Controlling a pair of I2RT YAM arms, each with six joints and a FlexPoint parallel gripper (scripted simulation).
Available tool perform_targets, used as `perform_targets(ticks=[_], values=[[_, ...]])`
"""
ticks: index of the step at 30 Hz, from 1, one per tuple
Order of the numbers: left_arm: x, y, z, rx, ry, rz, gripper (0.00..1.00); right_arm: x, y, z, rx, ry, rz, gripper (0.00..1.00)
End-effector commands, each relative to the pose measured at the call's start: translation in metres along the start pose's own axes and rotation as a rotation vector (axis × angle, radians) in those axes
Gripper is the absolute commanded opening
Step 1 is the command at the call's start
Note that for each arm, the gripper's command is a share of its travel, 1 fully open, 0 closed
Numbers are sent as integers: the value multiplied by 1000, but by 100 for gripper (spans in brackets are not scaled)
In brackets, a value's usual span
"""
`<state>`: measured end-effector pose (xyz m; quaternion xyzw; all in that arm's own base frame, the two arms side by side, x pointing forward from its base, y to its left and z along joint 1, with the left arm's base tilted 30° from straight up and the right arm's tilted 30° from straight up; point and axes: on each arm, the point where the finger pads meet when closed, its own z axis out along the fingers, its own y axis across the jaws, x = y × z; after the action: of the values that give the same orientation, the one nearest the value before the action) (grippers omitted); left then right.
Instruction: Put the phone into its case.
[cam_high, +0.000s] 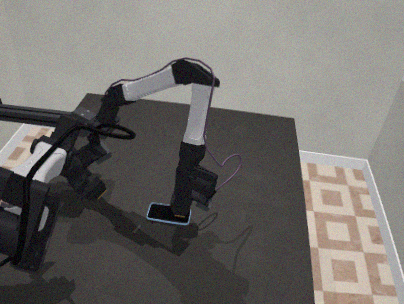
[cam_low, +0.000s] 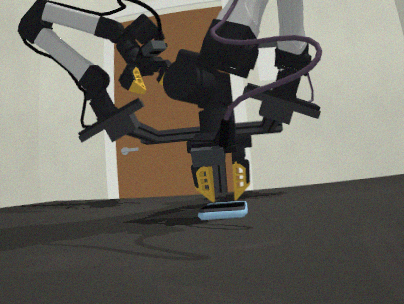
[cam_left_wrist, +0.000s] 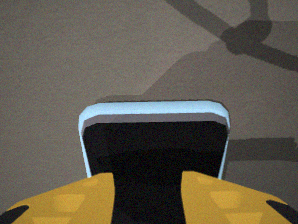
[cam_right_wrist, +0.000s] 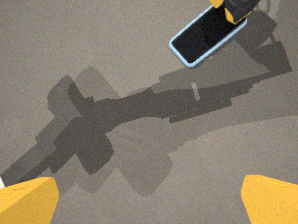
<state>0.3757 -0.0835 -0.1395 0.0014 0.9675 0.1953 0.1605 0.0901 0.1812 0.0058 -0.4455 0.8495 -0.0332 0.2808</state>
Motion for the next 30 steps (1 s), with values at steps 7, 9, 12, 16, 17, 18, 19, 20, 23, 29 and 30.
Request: perform_targets(ticks=[7, 9, 12, 16, 17, 18, 19, 20, 23, 29, 30], values=[[-15, -5, 9, 20, -31, -9, 36, -4, 3, -1, -14, -4, 3, 100], [-14, -5, 10, 20, -31, -9, 36, -4, 3, -1, -14, -4, 3, 100], [-13, -5, 13, 20, -31, -9, 36, -4, 3, -1, -14, -4, 3, 100], [-8, -5, 20, 18, -25, -6, 36, -4, 3, -1, -14, -4, 3, 100], [-6, -4, 21, 17, -23, -5, 36, -4, 3, -1, -14, -4, 3, 100], [-5, -4, 22, 17, -22, -4, 36, -4, 3, -1, -14, -4, 3, 100], [-4, -4, 24, 17, -22, -4, 36, -4, 3, -1, -14, -4, 3, 100], [-4, -4, 25, 17, -22, -4, 36, -4, 3, -1, -14, -4, 3, 100], [-2, -4, 29, 17, -22, -5, 36, -4, 3, -1, -14, -4, 3, 100], [-1, -4, 34, 18, -24, -6, 36, -4, 3, -1, -14, -4, 3, 100], [-1, -5, 35, 18, -25, -6, 36, -4, 3, -1, -14, -4, 3, 100]])
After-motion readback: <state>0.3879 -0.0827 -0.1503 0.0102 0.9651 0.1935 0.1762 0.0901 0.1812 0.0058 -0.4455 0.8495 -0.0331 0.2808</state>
